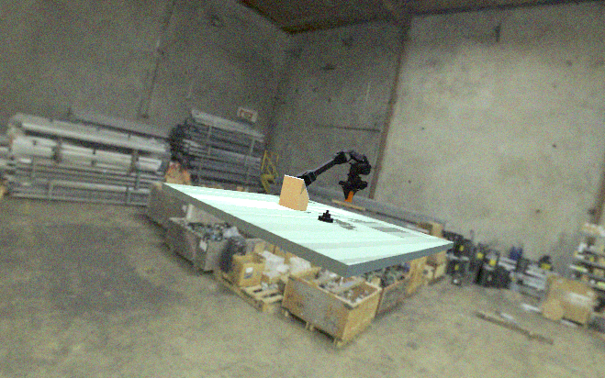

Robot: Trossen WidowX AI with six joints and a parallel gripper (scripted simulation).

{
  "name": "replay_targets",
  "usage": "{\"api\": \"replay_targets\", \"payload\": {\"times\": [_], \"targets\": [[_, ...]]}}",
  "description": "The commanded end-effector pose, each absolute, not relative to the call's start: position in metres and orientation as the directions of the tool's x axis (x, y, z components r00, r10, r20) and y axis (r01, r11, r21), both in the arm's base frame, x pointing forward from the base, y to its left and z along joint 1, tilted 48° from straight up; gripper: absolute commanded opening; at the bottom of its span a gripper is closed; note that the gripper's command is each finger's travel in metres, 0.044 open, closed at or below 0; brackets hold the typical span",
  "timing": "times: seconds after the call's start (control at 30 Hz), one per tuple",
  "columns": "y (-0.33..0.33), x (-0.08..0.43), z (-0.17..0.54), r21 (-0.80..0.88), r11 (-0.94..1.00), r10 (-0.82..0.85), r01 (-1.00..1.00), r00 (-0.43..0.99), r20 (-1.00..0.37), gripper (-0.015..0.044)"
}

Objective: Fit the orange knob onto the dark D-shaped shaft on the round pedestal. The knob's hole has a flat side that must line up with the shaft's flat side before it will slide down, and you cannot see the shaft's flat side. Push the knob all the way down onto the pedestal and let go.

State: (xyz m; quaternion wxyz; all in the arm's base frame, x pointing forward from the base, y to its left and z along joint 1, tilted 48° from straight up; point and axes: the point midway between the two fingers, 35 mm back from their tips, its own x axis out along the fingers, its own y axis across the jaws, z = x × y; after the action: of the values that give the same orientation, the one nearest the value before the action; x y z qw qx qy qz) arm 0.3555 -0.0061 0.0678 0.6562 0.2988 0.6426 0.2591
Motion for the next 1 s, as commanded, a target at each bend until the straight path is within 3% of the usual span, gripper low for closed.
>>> {"api": "replay_targets", "payload": {"times": [0.0,0.97], "targets": [[-0.016,0.356,0.057,0.723,0.690,0.721,0.043,0.045,-0.691,0.0000],[-0.061,0.343,-0.025,0.729,0.685,0.728,0.018,0.039,-0.685,0.0000]]}}
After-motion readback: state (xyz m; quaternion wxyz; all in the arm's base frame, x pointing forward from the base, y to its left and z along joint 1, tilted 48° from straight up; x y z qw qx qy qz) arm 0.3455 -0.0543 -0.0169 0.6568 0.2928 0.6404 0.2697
